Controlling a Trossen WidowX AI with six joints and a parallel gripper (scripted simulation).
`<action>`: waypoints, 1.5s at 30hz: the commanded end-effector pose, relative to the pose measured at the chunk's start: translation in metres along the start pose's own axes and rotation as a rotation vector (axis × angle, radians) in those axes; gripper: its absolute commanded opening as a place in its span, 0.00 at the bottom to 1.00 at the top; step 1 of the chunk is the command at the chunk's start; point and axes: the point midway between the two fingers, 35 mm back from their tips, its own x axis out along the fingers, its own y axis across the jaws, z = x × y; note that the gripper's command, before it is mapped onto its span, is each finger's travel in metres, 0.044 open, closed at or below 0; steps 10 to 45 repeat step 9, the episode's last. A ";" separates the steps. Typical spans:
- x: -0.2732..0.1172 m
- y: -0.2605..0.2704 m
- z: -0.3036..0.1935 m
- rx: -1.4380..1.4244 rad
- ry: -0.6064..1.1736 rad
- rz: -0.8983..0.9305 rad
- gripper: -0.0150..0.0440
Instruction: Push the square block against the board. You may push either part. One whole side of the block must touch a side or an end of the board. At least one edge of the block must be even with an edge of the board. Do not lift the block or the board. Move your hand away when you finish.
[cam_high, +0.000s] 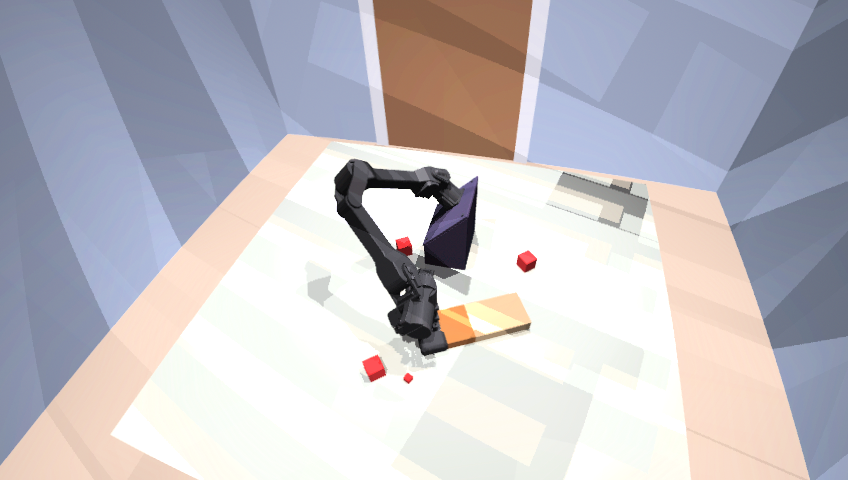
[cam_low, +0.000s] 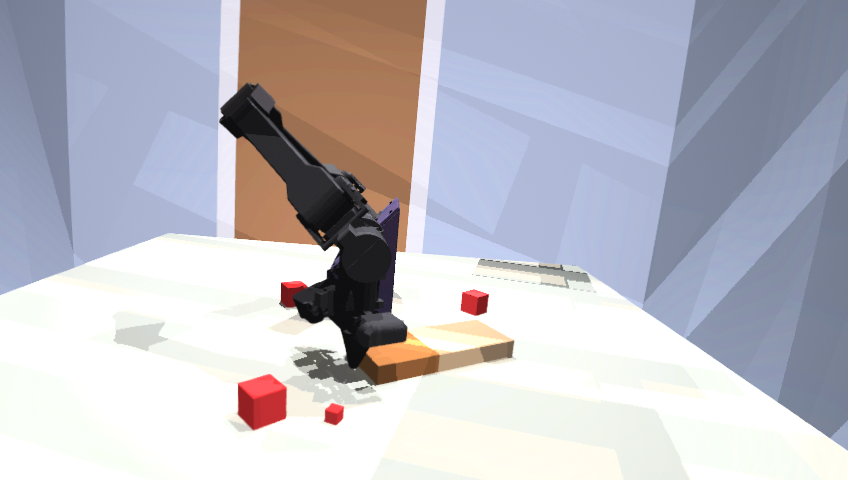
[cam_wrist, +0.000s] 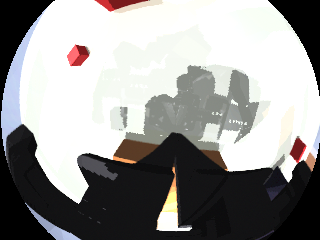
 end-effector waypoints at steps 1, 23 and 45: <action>0.000 -0.001 -0.002 -0.002 0.005 -0.001 0.25; 0.000 0.000 0.006 -0.002 0.006 -0.001 0.25; 0.000 0.000 0.006 -0.002 0.006 -0.001 0.25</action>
